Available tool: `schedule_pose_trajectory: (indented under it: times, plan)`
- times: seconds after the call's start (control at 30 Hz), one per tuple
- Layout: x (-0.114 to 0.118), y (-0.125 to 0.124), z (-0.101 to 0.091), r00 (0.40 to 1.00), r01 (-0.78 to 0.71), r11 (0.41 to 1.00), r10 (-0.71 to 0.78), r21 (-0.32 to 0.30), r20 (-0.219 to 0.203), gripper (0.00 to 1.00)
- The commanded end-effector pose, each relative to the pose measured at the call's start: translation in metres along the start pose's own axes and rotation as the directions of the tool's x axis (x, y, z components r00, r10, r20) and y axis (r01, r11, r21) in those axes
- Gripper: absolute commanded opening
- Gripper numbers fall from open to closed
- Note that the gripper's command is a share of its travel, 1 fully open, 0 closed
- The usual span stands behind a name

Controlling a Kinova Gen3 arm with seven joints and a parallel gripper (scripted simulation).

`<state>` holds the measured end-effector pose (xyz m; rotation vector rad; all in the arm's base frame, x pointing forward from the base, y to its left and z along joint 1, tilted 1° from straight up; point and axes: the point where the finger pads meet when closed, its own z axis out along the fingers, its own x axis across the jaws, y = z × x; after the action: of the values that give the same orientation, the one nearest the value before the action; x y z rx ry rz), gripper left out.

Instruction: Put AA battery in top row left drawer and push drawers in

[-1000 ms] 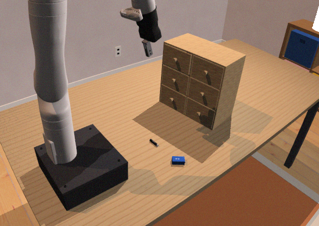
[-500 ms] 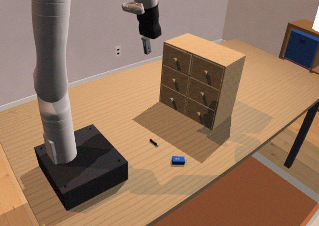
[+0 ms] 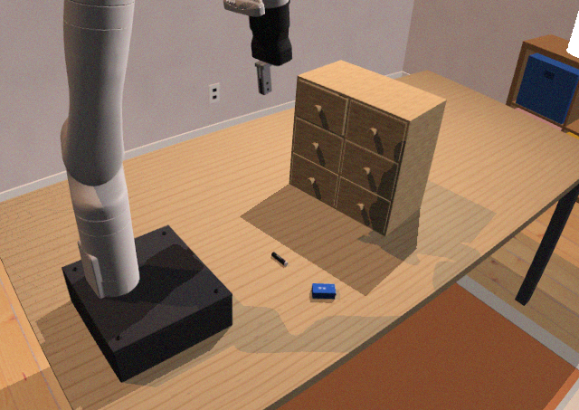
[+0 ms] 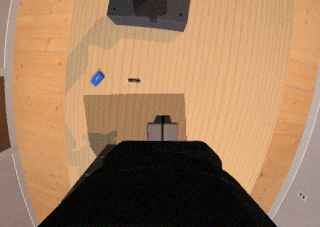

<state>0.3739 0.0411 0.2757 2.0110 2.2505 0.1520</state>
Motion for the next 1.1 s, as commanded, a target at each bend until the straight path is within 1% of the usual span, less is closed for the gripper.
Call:
schedule_pose_trajectory:
  times: [0.0, 0.37, 1.07]
  plan:
    - [0.003, -0.001, -0.002, 1.0, 0.002, 1.0, -0.002, 0.021, -0.004, 0.0]
    - [0.002, -0.004, -0.009, 1.0, 0.002, 0.997, -0.001, 0.072, -0.004, 0.0]
    - [0.002, -0.008, -0.016, 1.0, 0.002, 0.992, -0.001, 0.126, -0.003, 0.0]
